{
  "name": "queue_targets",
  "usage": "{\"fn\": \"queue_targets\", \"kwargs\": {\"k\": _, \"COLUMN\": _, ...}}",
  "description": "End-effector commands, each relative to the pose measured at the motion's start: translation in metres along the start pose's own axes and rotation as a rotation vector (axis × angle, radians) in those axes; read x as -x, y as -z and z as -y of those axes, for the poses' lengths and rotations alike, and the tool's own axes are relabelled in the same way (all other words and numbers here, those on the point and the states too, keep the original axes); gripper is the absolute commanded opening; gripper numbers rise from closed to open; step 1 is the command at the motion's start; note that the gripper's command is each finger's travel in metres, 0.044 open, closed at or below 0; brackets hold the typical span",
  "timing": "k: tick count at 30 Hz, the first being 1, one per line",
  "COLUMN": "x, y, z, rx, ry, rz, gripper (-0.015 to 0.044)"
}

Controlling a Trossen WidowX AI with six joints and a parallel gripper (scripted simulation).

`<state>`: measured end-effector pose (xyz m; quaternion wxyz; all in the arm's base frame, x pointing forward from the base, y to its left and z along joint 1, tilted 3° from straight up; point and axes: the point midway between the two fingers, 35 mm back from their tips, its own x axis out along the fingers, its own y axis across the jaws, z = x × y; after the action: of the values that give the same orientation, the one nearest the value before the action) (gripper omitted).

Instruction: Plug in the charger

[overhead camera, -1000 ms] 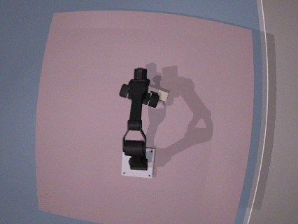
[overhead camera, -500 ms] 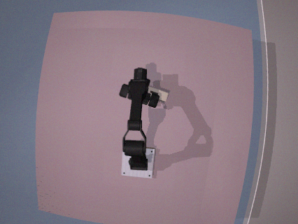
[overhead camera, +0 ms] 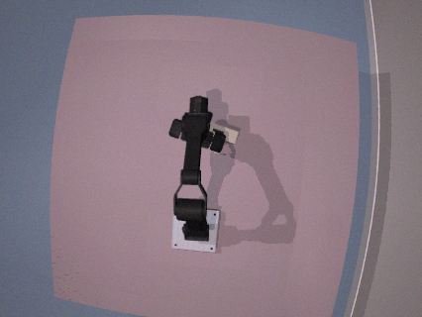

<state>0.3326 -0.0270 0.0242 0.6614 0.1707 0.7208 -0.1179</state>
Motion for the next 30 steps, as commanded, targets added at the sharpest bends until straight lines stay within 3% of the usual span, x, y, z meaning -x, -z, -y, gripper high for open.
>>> {"fn": "queue_targets", "kwargs": {"k": 1, "x": 0.0004, "y": -0.0064, "z": -0.0004, "rx": -0.001, "ry": -0.002, "rz": 0.031, "gripper": 0.0}}
{"fn": "queue_targets", "kwargs": {"k": 30, "x": 0.0034, "y": -0.0064, "z": -0.0003, "rx": -0.001, "ry": -0.002, "rz": 0.031, "gripper": 0.0}}
